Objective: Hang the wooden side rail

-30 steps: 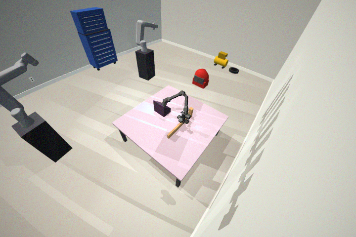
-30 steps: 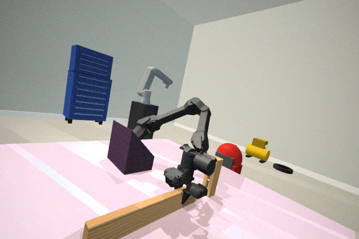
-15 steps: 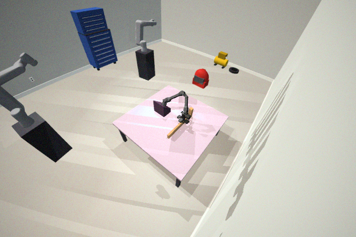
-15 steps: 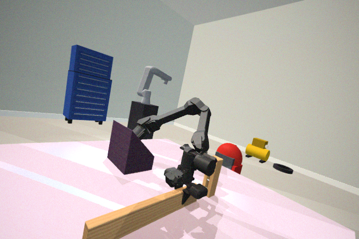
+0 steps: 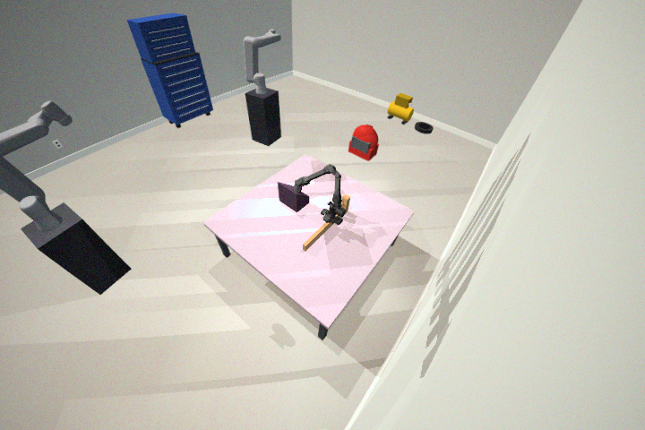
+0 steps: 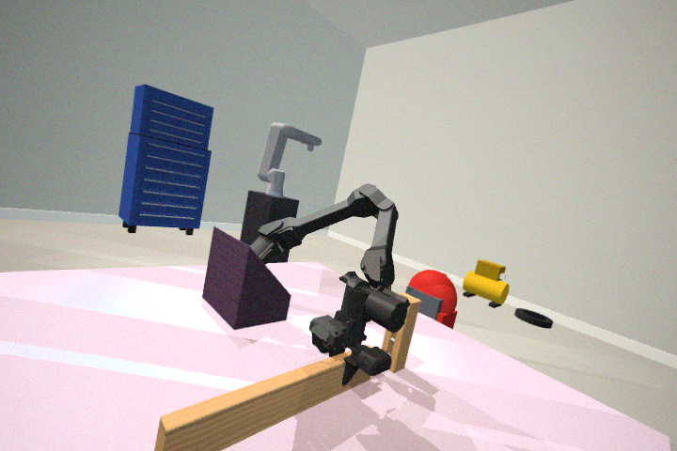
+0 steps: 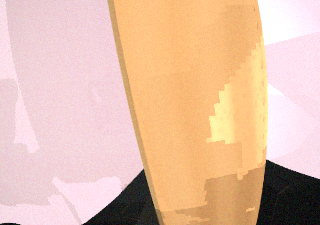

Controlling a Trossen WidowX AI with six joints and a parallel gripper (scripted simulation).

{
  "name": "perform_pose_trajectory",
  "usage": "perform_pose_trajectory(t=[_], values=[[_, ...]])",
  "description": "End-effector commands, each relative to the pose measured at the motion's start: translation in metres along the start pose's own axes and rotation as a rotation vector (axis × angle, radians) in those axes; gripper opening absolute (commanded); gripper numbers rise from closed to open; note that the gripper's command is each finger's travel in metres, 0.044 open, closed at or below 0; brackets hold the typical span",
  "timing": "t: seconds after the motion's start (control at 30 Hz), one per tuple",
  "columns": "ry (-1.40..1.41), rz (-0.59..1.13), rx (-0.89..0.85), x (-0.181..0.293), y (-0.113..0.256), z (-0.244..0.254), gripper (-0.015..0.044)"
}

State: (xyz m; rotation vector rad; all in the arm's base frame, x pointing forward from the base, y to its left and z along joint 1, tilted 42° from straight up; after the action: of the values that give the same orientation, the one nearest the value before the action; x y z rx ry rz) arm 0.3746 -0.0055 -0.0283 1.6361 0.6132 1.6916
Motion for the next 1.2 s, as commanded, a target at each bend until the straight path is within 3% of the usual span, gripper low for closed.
perform_pose_trajectory(t=[0.0,1.17], values=[[-0.018,0.004,-0.002,-0.0009,0.0033,-0.0001,0.0],[-0.018,0.003,-0.002,-0.0009,0.0091,0.0,0.0]])
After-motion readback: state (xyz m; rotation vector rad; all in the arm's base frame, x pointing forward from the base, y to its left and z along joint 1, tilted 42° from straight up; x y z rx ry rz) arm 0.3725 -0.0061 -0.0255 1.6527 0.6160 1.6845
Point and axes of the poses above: the point midway between the two fingers, 35 mm back from their tips, its own y axis back along the fingers, its own z axis across the jaws, x = y × z, the point moved 4 cm from there along y, back along the fingers, and after that the axes turned 5 degrees about y, right-handed, at the moved point
